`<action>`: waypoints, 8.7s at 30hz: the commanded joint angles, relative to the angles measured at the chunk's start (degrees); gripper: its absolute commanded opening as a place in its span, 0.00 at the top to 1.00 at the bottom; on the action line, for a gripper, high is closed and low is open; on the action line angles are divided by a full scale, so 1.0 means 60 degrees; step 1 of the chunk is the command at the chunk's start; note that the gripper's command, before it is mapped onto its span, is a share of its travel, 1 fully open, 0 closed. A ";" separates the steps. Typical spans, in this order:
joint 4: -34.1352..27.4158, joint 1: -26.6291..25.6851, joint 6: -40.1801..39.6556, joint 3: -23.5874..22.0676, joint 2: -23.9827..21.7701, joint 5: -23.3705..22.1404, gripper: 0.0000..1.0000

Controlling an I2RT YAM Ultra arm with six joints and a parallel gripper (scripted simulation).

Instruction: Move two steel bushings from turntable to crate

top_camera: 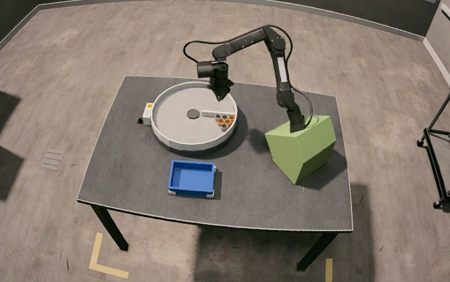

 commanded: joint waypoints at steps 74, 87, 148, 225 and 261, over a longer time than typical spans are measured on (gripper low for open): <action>0.0020 0.0042 0.0059 0.0124 0.0013 0.0132 0.85; 0.0020 0.0042 0.0059 0.0124 0.0013 0.0132 0.85; 0.0020 0.0042 0.0059 0.0124 0.0013 0.0132 0.85; 0.4651 -0.0583 -0.0721 -0.3650 0.0470 -0.0090 0.87; 0.4660 -0.0542 -0.0681 -0.3738 0.0374 -0.0081 0.87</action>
